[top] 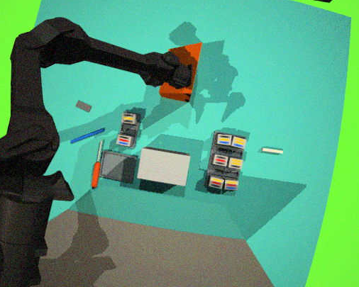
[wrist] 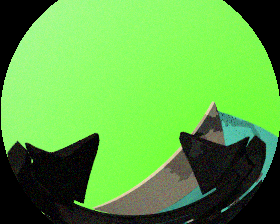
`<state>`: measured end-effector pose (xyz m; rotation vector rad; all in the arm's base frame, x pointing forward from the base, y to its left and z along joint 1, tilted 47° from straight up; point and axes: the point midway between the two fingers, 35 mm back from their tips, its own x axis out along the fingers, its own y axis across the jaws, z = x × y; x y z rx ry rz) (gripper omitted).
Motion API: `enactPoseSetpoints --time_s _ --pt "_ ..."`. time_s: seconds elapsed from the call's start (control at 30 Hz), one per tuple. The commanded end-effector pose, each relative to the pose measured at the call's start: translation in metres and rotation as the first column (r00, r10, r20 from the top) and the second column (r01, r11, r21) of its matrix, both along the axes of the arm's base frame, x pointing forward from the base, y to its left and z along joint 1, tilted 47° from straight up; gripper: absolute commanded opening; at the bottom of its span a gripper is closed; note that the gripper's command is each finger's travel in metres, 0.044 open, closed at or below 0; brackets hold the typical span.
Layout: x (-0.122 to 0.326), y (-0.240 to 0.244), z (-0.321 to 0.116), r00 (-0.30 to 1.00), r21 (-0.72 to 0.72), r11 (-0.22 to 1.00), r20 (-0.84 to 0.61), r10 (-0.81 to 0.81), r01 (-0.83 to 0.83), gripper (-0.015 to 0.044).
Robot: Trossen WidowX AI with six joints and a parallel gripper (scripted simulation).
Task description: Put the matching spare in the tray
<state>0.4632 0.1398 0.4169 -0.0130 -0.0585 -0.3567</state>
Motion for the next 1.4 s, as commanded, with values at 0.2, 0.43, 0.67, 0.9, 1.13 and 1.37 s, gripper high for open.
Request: enactPoseSetpoints --time_s 0.2,0.43,0.67,0.9,1.13,1.37 --pt "0.036 -0.04 -0.153 0.869 -0.141 0.988 -0.48 -0.118 0.057 0.044" --pt "0.015 -0.088 -0.259 0.582 -0.236 0.966 -0.773 -0.252 0.105 0.044" --pt "-0.043 -0.14 -0.335 0.157 -0.349 0.922 -0.914 -0.374 0.166 0.044" --pt "-0.089 -0.17 -0.36 -0.143 -0.443 0.877 -0.895 -0.421 0.185 0.044" --pt "-0.089 -0.17 -0.36 -0.143 -0.443 0.877 -0.895 -0.421 0.185 0.044" --pt "-0.089 -0.17 -0.36 -0.143 -0.443 0.877 -0.895 -0.421 0.185 0.044"
